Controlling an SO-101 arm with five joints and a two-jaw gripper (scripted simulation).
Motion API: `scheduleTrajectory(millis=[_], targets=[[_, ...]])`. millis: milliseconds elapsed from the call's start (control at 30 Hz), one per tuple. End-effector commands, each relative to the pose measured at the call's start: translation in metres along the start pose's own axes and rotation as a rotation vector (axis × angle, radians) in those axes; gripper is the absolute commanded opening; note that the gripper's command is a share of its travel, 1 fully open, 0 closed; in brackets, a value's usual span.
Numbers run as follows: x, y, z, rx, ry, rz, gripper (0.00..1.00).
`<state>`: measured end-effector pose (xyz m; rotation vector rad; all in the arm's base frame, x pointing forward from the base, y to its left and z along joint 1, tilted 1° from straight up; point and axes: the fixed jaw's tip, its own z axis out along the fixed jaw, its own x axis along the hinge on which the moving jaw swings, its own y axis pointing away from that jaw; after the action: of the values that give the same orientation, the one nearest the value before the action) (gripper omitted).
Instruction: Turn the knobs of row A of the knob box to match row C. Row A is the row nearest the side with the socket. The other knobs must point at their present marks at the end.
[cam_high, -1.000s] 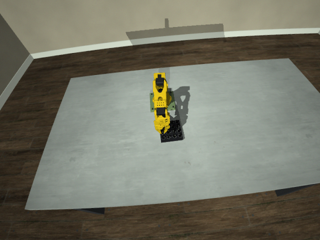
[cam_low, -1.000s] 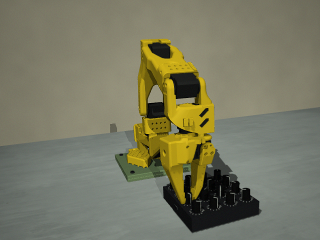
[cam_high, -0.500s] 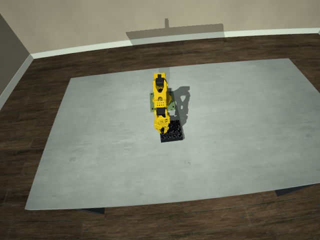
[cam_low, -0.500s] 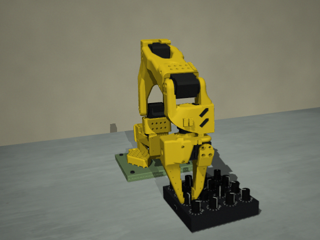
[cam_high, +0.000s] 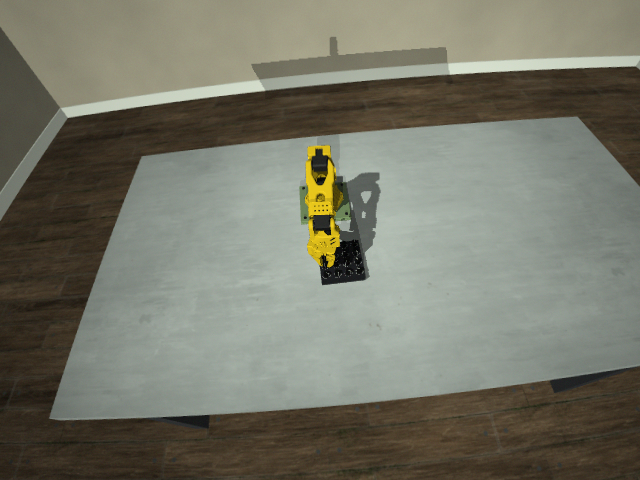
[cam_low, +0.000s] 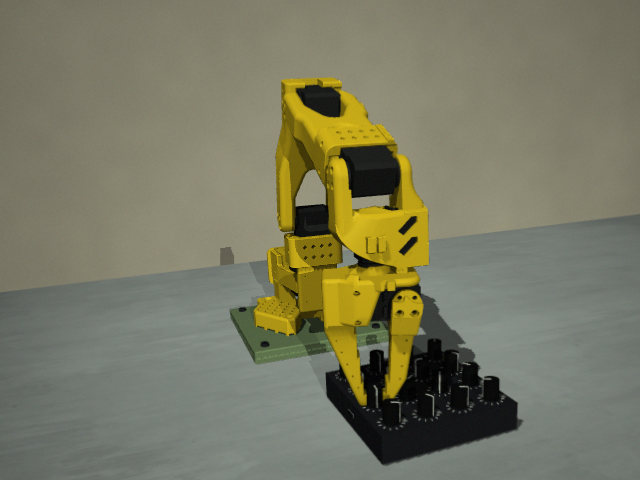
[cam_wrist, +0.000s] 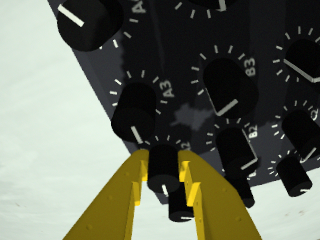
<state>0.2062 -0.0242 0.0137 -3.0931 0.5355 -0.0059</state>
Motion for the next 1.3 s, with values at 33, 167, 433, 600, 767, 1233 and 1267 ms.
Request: scheduleTrajectory(millis=[33, 167, 433, 600, 767, 1233, 1267], targets=[[-0.0014, 0.0011, 0.0022, -0.007, -0.014, 0.092, 0.01], [-0.0016, 0.0011, 0.0022, -0.007, -0.014, 0.127, 0.01], [-0.0024, 0.001, 0.0022, -0.008, -0.013, 0.267, 0.01], [-0.0029, 0.0008, 0.0022, -0.008, -0.013, 0.354, 0.01], [-0.003, 0.0008, 0.0022, -0.008, -0.013, 0.376, 0.01], [-0.0032, 0.0007, 0.0022, -0.009, -0.013, 0.407, 0.01], [-0.0032, 0.0007, 0.0022, -0.009, -0.013, 0.407, 0.01]])
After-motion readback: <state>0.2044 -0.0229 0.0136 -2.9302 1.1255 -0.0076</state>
